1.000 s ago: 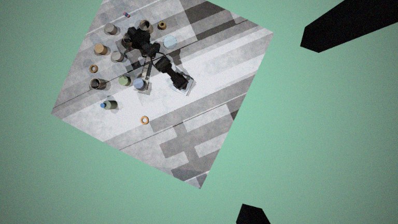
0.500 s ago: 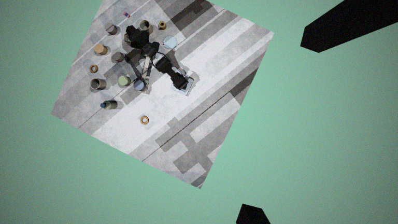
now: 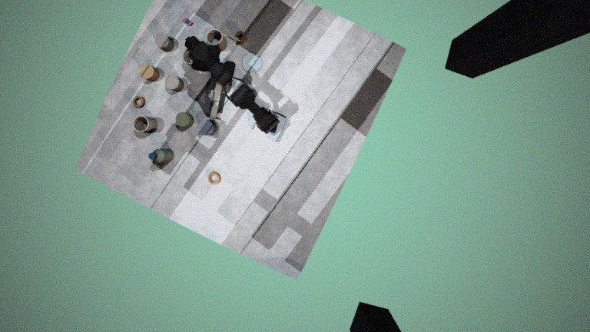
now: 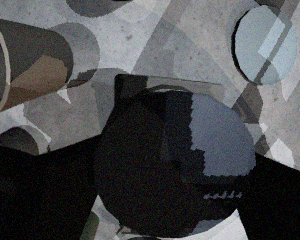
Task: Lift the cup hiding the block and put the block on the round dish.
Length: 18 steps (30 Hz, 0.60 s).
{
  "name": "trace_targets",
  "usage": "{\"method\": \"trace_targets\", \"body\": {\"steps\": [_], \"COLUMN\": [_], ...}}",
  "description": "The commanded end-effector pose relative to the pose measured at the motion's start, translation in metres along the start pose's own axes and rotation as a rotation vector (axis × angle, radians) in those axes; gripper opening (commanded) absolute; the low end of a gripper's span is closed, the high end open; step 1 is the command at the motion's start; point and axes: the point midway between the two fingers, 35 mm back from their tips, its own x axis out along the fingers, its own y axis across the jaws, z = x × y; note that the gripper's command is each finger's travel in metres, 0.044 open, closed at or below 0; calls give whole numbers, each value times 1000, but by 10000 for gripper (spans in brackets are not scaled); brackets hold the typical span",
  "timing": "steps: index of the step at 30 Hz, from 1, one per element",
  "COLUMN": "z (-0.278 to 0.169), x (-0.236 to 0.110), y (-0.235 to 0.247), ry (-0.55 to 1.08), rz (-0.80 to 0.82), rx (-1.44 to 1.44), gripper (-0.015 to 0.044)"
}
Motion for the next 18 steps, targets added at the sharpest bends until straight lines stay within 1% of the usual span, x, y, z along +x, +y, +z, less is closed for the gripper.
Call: {"method": "trace_targets", "body": {"steps": [1, 18], "z": [6, 5], "x": [-9, -31], "y": [4, 3], "ry": [-22, -22], "rz": [18, 18], "rx": [9, 9], "gripper": [0, 0]}}
